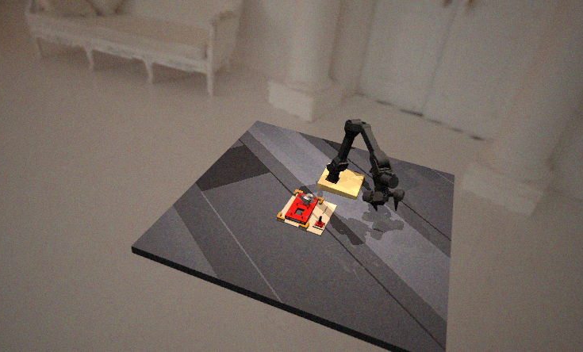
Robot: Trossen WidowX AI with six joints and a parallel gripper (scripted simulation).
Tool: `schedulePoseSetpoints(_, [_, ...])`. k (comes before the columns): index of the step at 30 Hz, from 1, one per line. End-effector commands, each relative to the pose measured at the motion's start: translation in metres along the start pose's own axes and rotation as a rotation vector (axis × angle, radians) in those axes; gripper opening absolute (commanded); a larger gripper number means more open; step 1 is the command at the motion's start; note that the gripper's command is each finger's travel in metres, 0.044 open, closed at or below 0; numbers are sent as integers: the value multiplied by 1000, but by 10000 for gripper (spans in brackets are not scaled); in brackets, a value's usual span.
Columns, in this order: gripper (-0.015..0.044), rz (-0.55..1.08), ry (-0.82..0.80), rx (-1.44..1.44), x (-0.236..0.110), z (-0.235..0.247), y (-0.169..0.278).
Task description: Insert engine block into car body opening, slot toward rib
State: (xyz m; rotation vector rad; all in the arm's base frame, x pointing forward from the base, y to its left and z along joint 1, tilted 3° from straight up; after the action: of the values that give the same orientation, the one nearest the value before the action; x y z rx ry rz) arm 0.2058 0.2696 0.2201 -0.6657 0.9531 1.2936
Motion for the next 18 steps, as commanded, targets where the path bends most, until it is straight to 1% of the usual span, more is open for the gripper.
schedulePoseSetpoints(1, [440, -60, 24, 141, -15, -17, -24])
schedulePoseSetpoints(10, [440, -157, 80, 431, -42, -57, -67])
schedulePoseSetpoints(18, [440, -235, 124, 692, -68, -98, -96])
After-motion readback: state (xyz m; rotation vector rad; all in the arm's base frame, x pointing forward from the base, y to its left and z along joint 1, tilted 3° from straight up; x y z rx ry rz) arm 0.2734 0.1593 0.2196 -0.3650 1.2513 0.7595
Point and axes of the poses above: the point midway between the two fingers, 35 mm back from their tips, its own x axis out along the fingers, its own z axis across the jaws, y = z × x, the point moved 10 cm from there along -x, back along the fingers, and after that the axes turned 14 degrees about x, right-handed, at the moved point
